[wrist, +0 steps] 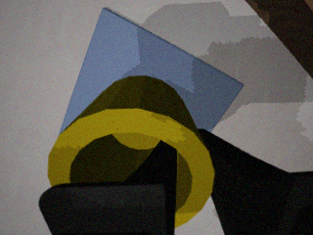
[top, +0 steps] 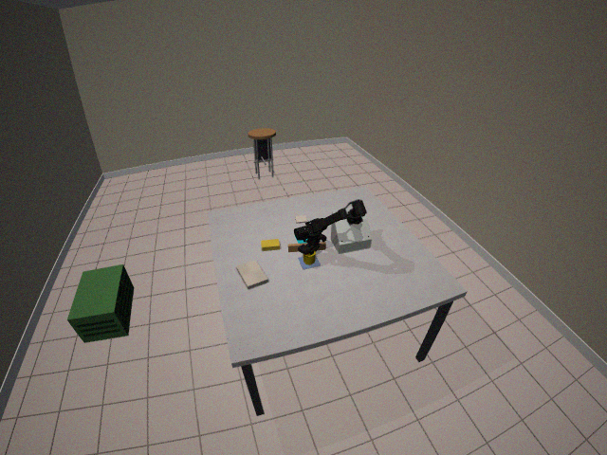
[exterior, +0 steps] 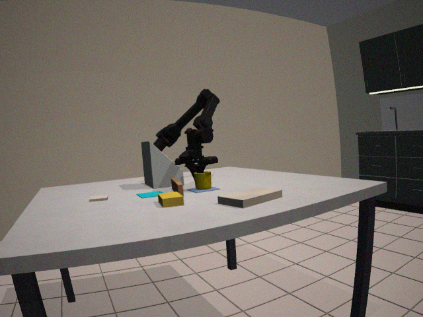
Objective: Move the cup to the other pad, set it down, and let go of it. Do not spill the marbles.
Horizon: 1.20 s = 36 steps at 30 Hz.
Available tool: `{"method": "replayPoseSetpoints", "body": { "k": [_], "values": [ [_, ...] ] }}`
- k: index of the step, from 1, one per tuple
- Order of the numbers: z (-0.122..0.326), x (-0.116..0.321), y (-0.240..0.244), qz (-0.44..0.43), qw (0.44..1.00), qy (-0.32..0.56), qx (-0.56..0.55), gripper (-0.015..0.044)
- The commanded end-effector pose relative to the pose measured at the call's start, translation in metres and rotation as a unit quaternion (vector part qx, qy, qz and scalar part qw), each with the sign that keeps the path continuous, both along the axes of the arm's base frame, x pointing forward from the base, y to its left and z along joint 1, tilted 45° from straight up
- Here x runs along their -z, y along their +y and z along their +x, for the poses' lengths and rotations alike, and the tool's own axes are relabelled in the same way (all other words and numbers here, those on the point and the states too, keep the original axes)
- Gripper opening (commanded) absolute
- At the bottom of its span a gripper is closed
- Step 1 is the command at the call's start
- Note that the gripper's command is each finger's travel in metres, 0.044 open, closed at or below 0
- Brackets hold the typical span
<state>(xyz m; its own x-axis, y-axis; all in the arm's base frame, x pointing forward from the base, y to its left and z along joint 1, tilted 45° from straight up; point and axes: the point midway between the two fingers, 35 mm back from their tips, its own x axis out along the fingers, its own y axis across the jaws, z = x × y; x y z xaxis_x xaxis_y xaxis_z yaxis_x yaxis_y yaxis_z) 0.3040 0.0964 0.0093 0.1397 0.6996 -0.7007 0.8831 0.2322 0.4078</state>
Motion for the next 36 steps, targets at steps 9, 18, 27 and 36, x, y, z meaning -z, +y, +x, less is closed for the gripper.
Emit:
{"method": "replayPoseSetpoints", "body": {
  "k": [9, 18, 27, 36],
  "values": [
    [0.0, -0.002, -0.002, -0.001, 1.0, 0.0, 0.0, 0.0],
    [-0.002, -0.02, -0.024, -0.004, 1.0, 0.002, 0.001, 0.0],
    [-0.008, -0.04, -0.047, -0.004, 1.0, 0.004, 0.002, 0.0],
    [-0.013, -0.043, -0.055, -0.005, 1.0, 0.008, 0.004, 0.0]
  ]
}}
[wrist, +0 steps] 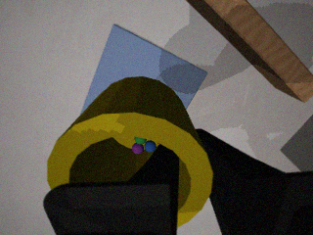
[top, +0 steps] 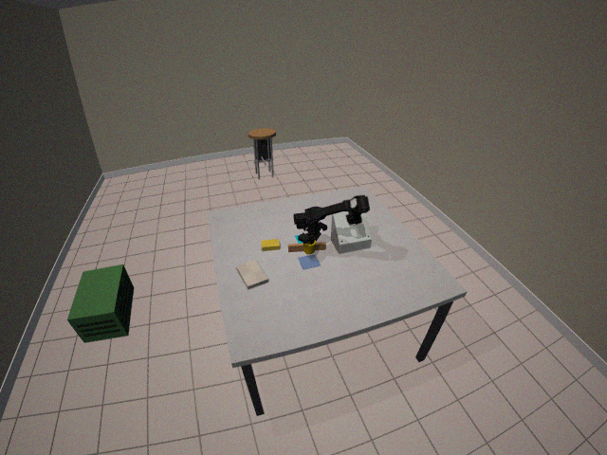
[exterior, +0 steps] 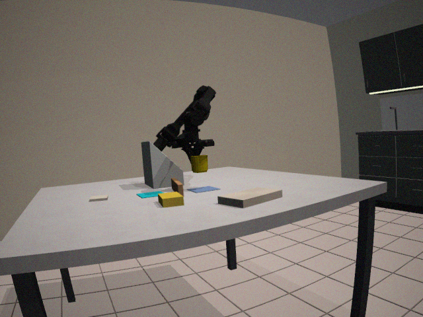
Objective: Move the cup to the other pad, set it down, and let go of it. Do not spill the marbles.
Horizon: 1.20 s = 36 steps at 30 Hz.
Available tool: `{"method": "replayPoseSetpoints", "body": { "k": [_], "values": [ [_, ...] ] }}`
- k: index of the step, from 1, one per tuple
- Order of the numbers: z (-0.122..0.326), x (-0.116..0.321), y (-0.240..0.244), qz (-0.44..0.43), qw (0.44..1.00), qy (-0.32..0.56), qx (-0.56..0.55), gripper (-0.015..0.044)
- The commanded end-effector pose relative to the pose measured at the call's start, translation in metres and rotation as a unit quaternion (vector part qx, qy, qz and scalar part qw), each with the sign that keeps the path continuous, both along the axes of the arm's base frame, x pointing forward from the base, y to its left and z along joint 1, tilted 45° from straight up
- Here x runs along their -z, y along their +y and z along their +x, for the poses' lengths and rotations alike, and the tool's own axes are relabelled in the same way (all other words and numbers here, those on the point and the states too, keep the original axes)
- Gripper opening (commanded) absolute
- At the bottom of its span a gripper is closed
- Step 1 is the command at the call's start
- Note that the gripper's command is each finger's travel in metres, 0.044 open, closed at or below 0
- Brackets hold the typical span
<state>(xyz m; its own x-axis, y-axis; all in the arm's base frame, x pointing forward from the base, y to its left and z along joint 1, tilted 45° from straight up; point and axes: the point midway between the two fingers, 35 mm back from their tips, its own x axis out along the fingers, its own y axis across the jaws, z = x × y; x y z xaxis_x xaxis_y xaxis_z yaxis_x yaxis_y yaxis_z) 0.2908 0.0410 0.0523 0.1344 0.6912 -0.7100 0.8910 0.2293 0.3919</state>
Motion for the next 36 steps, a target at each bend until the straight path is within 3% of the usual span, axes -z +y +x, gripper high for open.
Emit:
{"method": "replayPoseSetpoints", "body": {
  "k": [1, 16, 36],
  "values": [
    [0.0, 0.0, 0.001, 0.0, 1.0, 0.001, 0.0, 0.0],
    [0.0, 0.002, -0.001, 0.0, 1.0, 0.0, 0.0, 0.0],
    [-0.012, 0.036, -0.037, 0.0, 1.0, -0.002, -0.002, 0.0]
  ]
}}
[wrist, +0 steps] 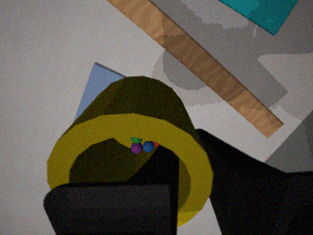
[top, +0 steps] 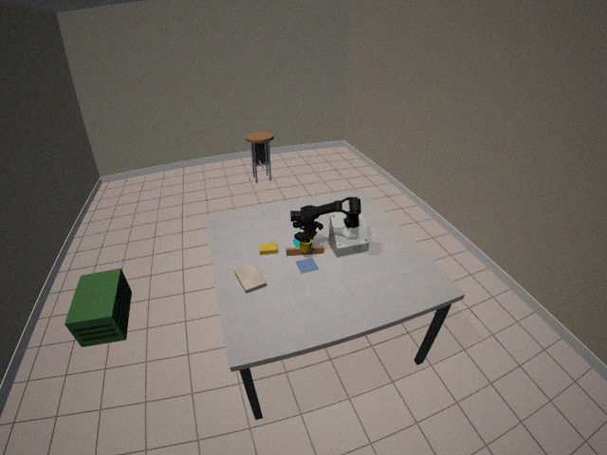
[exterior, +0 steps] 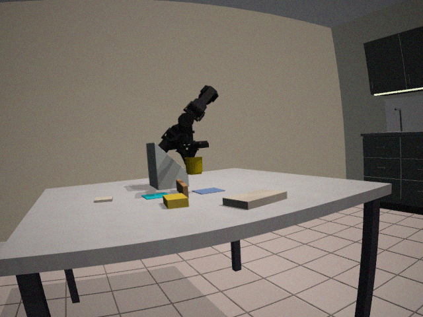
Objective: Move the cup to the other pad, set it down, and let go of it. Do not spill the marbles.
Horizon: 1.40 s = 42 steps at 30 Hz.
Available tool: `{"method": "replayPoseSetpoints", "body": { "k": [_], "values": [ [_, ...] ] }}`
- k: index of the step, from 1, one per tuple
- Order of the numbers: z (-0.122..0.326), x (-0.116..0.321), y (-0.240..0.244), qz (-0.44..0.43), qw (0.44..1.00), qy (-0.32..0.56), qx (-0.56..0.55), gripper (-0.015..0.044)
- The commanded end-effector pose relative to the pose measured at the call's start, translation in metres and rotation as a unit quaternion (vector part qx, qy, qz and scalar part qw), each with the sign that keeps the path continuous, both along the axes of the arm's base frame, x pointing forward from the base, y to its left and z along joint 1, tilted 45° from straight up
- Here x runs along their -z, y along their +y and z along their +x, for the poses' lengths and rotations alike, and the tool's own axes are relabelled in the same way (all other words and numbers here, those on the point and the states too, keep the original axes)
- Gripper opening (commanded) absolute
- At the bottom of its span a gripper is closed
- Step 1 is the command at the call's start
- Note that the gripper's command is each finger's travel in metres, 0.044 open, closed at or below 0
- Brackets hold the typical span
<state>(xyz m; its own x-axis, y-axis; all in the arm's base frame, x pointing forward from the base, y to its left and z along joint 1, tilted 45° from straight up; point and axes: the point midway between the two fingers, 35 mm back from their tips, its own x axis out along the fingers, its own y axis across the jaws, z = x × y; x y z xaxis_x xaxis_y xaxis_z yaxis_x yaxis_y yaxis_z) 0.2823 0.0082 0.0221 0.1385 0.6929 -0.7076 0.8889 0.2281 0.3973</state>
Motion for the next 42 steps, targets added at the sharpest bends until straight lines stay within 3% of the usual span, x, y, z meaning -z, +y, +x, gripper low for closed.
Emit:
{"method": "replayPoseSetpoints", "body": {
  "k": [1, 42],
  "values": [
    [-0.004, 0.008, -0.007, -0.002, 1.0, 0.0, -0.002, 0.0],
    [-0.035, 0.079, -0.077, -0.005, 1.0, 0.0, -0.002, 0.0]
  ]
}}
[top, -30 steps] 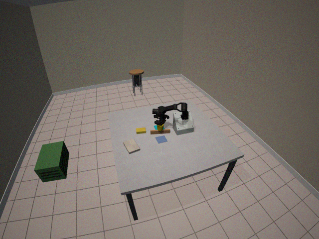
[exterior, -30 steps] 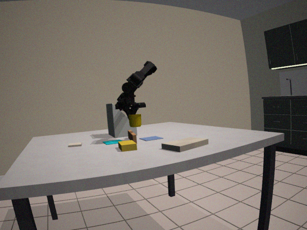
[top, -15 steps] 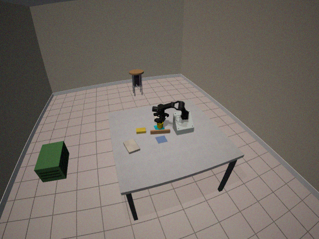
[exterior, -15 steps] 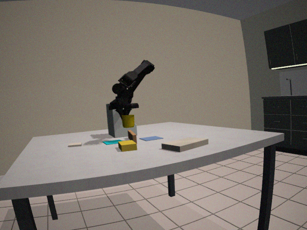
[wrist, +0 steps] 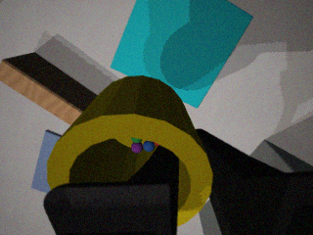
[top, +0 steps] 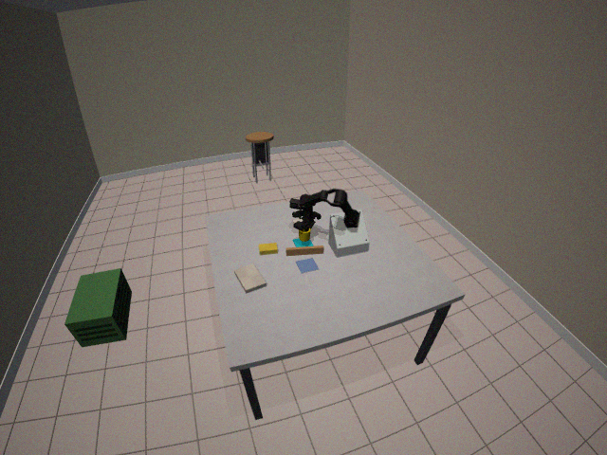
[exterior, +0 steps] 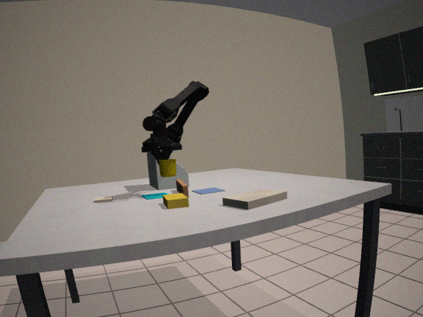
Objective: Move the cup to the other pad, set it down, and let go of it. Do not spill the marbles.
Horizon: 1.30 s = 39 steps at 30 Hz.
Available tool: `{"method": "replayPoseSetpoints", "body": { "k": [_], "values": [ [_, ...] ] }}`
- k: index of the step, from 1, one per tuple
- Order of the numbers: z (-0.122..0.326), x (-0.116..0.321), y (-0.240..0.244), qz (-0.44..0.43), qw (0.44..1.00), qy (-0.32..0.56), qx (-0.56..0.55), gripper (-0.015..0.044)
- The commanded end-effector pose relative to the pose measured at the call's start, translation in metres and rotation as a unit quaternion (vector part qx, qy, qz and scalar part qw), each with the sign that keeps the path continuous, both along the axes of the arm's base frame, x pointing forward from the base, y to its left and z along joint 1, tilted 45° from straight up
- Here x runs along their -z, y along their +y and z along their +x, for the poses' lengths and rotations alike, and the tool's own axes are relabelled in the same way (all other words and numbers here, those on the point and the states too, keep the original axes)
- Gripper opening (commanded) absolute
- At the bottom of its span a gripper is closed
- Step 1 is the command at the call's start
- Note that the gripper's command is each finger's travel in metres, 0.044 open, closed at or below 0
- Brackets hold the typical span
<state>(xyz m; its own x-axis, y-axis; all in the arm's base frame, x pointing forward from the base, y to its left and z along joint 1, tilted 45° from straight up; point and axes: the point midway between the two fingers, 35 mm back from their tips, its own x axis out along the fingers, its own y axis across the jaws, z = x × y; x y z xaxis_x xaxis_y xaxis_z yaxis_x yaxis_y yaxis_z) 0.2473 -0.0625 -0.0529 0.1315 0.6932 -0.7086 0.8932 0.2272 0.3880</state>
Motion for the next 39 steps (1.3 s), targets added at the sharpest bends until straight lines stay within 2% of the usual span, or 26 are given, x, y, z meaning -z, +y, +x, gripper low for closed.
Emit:
{"method": "replayPoseSetpoints", "body": {
  "k": [1, 22, 39],
  "values": [
    [0.0, 0.006, -0.008, -0.005, 1.0, -0.005, -0.002, 0.0],
    [-0.015, 0.038, -0.041, -0.006, 1.0, -0.005, -0.003, 0.0],
    [-0.011, 0.056, -0.025, -0.006, 1.0, -0.005, -0.002, 0.0]
  ]
}}
